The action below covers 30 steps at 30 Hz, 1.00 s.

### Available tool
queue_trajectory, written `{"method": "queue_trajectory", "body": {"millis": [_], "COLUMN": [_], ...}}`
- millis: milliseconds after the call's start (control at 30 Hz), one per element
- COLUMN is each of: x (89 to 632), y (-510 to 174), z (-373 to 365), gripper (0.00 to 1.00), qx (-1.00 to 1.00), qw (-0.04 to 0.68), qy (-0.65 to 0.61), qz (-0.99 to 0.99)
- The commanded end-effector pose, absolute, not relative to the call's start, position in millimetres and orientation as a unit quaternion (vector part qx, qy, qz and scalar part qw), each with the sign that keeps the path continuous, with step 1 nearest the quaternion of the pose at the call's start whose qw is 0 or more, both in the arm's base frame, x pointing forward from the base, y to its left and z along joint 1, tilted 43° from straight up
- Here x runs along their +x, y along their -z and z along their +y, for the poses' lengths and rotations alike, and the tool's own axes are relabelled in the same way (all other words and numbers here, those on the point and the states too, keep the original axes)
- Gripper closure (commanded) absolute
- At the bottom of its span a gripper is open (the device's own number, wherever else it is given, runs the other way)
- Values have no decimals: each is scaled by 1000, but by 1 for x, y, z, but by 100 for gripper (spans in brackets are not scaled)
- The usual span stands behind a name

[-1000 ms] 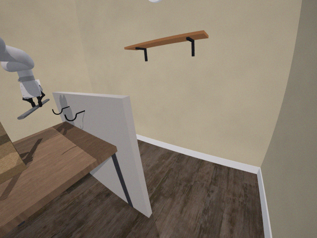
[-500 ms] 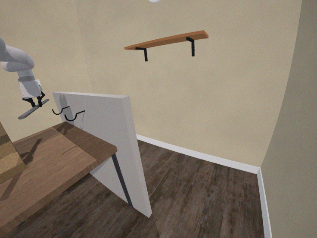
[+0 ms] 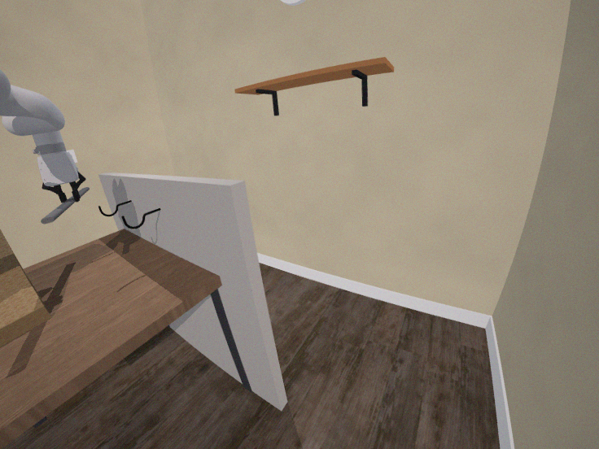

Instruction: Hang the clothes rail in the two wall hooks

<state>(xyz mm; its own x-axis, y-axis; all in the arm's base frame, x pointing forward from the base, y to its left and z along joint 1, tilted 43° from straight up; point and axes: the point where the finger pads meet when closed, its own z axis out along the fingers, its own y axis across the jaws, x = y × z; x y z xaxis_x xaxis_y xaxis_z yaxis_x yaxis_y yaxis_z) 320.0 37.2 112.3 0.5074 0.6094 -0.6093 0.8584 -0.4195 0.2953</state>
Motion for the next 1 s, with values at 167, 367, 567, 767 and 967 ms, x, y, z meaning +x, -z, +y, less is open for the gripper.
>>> {"method": "queue_trajectory", "body": {"millis": [167, 367, 567, 767, 967], "x": [321, 321, 321, 321, 321], "y": [-113, -113, -113, -113, -113], "z": [39, 39, 39, 39, 39], "gripper": [100, 100, 100, 100, 100], "qx": [805, 799, 793, 785, 780], "qw": [292, 289, 286, 283, 280], "qy": [215, 219, 222, 226, 229], "qz": [470, 480, 490, 502, 510]}}
